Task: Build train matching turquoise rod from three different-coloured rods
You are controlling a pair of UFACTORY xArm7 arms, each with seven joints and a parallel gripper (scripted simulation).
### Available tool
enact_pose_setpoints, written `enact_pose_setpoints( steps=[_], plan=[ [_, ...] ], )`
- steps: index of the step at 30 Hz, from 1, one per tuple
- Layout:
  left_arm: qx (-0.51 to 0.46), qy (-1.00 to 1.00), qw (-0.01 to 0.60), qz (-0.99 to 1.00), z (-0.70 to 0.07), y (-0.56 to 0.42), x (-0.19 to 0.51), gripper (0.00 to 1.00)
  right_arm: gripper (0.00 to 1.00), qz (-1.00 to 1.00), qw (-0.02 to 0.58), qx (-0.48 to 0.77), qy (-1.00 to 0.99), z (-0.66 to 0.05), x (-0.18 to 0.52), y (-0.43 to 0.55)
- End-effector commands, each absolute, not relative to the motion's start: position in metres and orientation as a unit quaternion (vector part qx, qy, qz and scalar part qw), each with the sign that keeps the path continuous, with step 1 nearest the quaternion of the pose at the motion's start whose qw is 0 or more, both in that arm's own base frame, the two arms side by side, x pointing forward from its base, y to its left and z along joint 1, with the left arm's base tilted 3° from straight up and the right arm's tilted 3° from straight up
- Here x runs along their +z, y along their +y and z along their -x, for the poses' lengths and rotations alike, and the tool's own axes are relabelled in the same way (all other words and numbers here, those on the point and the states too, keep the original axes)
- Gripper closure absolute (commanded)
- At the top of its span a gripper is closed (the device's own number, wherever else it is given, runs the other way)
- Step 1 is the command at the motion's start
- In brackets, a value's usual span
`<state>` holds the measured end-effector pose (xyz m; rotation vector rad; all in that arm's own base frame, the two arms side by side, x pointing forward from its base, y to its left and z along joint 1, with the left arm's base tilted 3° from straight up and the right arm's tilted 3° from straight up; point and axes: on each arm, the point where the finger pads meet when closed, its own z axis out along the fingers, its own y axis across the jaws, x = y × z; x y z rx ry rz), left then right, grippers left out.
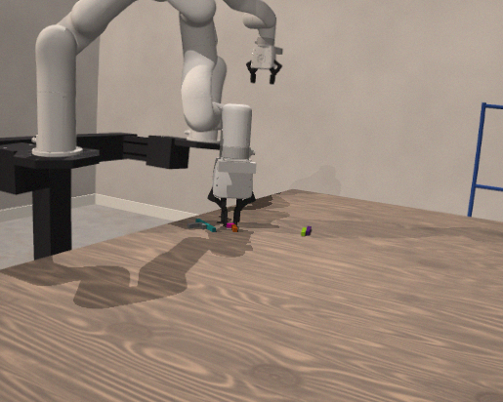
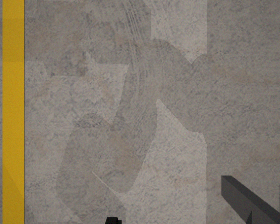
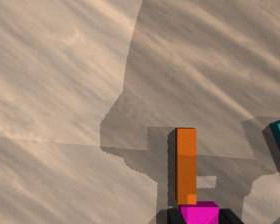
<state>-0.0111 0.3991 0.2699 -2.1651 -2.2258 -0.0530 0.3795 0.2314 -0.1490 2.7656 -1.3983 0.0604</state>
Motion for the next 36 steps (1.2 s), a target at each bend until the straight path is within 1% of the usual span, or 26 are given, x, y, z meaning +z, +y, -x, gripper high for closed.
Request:
enact_pose_setpoints(
  steps=[1,9,18,22,36],
  plan=[
    [-0.019,-0.717,0.020,0.697,0.011,0.400,0.272,0.00,0.83,-0.892,0.020,0.020,-0.451,-0.381,-0.148,0.232],
    [-0.019,-0.717,0.020,0.697,0.011,0.400,0.272,0.00,0.83,-0.892,0.020,0.020,-0.451,-0.380,-0.133,0.233],
    [-0.019,-0.717,0.020,0.697,0.011,0.400,0.272,0.00,0.83,-0.892,0.019,0.020,-0.451,-0.379,-0.070,0.237],
    [-0.019,-0.717,0.020,0.697,0.011,0.400,0.272,0.00,0.83,-0.892,0.019,0.020,-0.451,-0.379,-0.052,0.238],
    [-0.019,-0.717,0.020,0.697,0.011,0.400,0.272,0.00,0.83,-0.902,0.020,0.020,-0.432,-0.374,-0.049,0.246]
  ],
)
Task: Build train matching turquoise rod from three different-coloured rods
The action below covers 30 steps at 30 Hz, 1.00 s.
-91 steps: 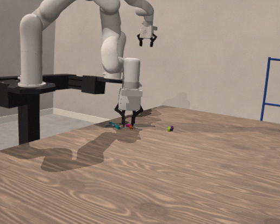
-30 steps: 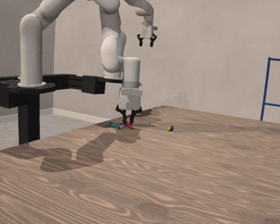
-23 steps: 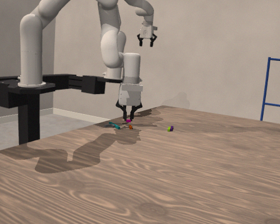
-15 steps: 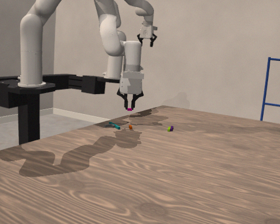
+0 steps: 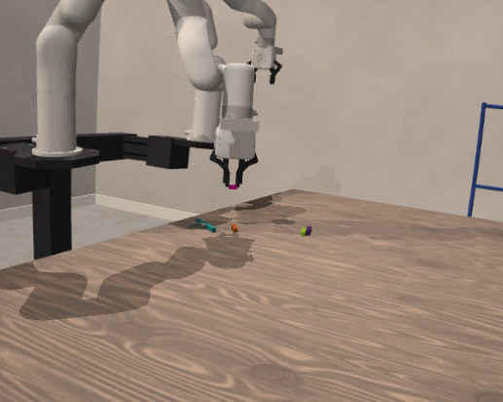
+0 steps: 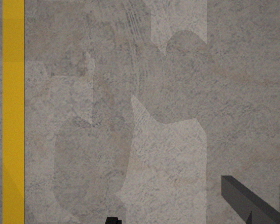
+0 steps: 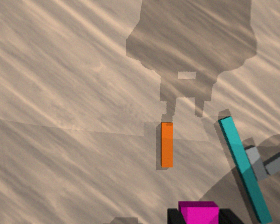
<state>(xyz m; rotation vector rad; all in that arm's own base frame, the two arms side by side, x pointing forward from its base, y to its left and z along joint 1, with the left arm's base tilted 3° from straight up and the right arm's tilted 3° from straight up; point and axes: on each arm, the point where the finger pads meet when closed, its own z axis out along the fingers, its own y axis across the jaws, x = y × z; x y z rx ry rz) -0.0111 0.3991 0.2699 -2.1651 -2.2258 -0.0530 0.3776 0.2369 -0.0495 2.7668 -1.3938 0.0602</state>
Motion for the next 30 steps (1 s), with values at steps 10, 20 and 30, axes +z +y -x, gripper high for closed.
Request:
enact_pose_setpoints(
  steps=[10,20,30],
  plan=[
    [-0.019,-0.717,0.020,0.697,0.011,0.400,0.272,0.00,0.83,-0.973,0.024,0.015,-0.228,-0.313,-0.053,0.321],
    [-0.019,-0.717,0.020,0.697,0.011,0.400,0.272,0.00,0.83,-0.983,0.024,0.014,-0.184,-0.298,-0.054,0.335],
    [-0.019,-0.717,0.020,0.697,0.011,0.400,0.272,0.00,0.83,-0.983,0.024,0.014,-0.184,-0.298,-0.056,0.335]
  ],
)
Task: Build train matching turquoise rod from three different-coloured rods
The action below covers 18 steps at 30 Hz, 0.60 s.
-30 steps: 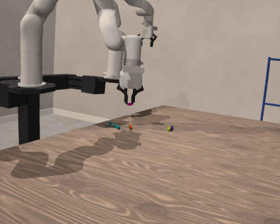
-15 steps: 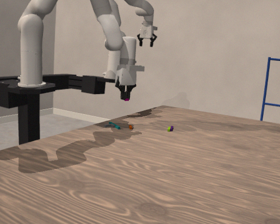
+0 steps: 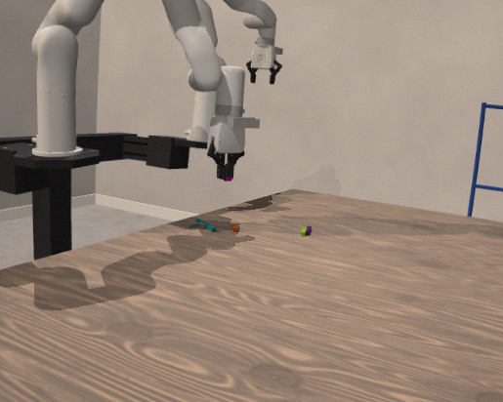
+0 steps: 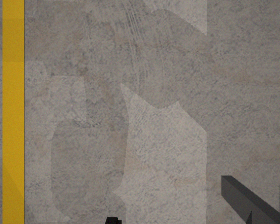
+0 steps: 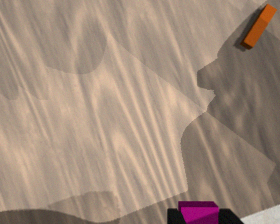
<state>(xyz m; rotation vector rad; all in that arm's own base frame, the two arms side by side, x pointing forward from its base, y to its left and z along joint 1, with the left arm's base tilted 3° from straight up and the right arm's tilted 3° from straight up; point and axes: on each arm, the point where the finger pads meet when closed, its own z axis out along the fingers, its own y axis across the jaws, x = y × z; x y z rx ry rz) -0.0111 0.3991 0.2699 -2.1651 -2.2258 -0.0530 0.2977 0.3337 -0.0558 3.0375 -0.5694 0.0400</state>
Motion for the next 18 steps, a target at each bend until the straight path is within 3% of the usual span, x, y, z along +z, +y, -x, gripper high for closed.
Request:
enact_pose_setpoints(
  steps=[1,18],
  plan=[
    [-0.019,-0.717,0.020,0.697,0.011,0.400,0.272,0.00,0.83,-0.983,0.024,0.014,-0.184,-0.298,-0.057,0.335],
    [-0.019,-0.717,0.020,0.697,0.011,0.400,0.272,0.00,0.83,-0.983,0.024,0.014,-0.184,-0.300,-0.112,0.332]
  ],
)
